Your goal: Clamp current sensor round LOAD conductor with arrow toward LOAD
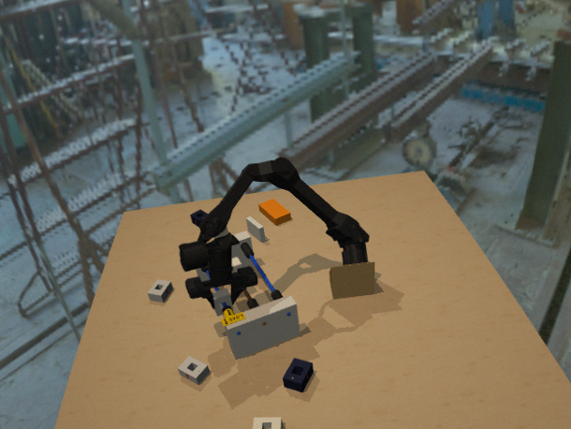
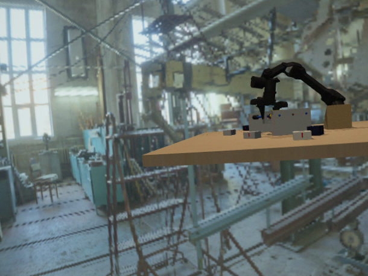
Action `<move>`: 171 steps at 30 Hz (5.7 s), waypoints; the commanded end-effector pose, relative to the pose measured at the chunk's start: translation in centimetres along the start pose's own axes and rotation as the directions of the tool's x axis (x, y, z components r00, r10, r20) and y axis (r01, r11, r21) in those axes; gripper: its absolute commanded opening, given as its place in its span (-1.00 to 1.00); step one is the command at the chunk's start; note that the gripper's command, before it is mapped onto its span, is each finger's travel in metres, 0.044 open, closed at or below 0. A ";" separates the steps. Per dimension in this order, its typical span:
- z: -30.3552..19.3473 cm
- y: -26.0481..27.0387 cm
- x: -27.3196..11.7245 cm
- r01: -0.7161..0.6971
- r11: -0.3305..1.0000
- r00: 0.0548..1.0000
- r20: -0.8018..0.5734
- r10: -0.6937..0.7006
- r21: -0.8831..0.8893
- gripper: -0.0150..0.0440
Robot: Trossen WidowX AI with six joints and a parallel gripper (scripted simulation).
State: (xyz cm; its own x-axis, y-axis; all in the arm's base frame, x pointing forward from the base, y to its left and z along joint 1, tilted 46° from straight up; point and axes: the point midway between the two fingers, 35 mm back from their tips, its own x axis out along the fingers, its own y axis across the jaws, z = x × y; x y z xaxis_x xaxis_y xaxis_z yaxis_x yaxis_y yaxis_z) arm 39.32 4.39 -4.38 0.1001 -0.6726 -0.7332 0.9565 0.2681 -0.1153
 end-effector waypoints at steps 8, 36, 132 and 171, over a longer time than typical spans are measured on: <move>0.0 0.0 0.0 0.000 1.000 1.000 0.000 0.000 0.000 -0.01; -0.1 0.0 -0.1 0.013 1.000 1.000 -0.003 -0.013 0.000 -0.49; -0.2 0.1 0.0 -0.010 1.000 1.000 -0.004 0.010 0.003 -0.49; -0.2 -0.2 0.1 0.021 1.000 1.000 0.000 -0.021 -0.005 0.37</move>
State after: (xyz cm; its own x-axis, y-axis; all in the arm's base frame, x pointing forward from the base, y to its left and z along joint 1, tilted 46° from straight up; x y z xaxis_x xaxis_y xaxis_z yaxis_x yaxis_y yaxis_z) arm 39.13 4.48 -4.57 0.0815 -0.6776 -0.7309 0.9573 0.2573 -0.1317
